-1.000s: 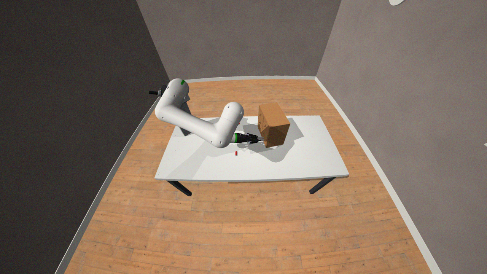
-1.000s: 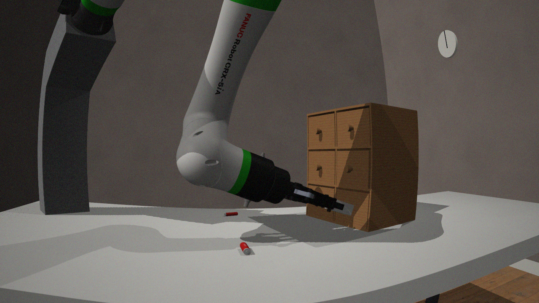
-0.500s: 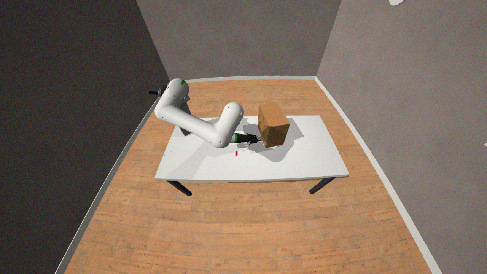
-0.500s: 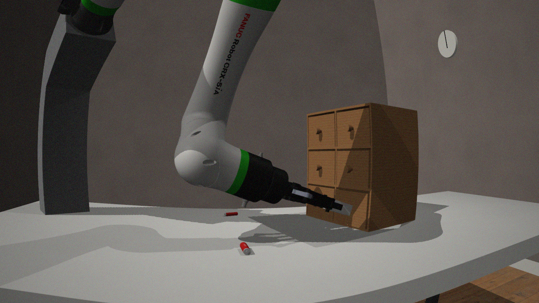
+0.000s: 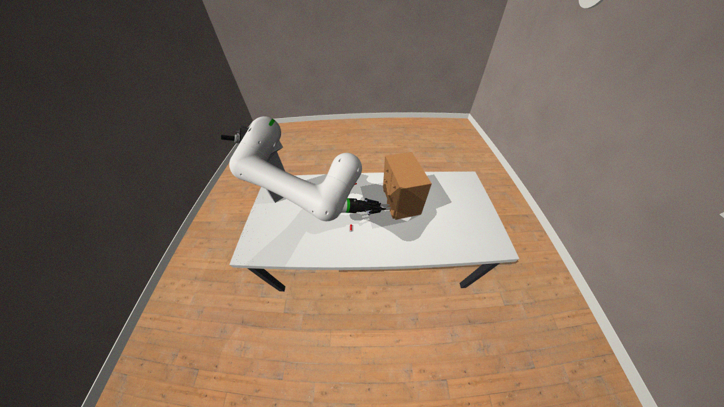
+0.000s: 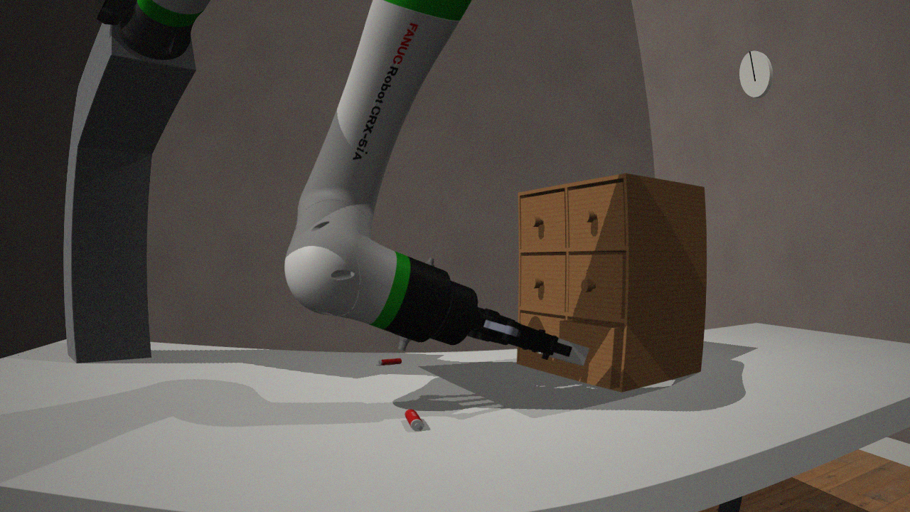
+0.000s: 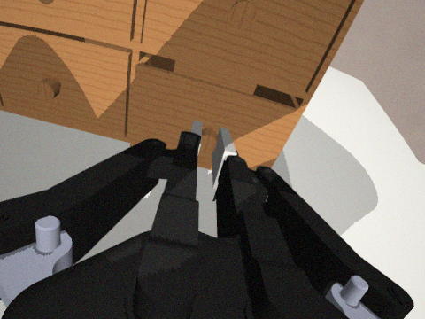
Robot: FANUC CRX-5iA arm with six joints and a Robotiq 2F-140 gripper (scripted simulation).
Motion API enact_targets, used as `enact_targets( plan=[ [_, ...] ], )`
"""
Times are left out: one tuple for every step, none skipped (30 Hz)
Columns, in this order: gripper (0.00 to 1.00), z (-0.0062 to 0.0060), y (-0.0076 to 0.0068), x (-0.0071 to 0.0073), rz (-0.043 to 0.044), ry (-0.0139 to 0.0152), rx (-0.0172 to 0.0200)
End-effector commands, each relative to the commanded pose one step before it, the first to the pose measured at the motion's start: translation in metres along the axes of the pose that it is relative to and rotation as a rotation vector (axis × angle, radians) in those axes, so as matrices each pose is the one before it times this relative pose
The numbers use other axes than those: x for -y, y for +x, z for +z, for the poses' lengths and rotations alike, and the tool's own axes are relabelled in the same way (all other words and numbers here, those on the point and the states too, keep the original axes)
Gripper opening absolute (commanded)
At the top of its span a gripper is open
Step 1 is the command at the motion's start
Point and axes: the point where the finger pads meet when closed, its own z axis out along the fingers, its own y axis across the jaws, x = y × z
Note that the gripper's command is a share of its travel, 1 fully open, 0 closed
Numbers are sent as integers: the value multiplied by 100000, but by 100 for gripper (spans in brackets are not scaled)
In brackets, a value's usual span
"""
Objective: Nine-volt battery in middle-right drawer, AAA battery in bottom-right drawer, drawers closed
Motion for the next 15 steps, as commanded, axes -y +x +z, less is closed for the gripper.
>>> enact_targets(
  plan=[
    [8, -317, -108, 6, 7, 5, -1],
    [8, -129, -48, 0, -1, 0, 0],
    [8, -132, -48, 0, 0, 0, 0],
    [8, 0, 0, 0, 0, 0, 0],
    [8, 0, 0, 0, 0, 0, 0],
    [8, -134, -48, 0, 1, 0, 0],
    [8, -137, -50, 0, 0, 0, 0],
    [8, -140, -51, 0, -1, 0, 0],
    [8, -141, -51, 0, 0, 0, 0],
    [8, -143, -52, 0, 0, 0, 0],
    [8, -145, -53, 0, -1, 0, 0],
    [8, -146, -53, 0, 0, 0, 0],
    [8, -146, -53, 0, 1, 0, 0],
    [8, -146, -54, 0, -1, 0, 0],
    [8, -145, -53, 0, 0, 0, 0]
  ],
)
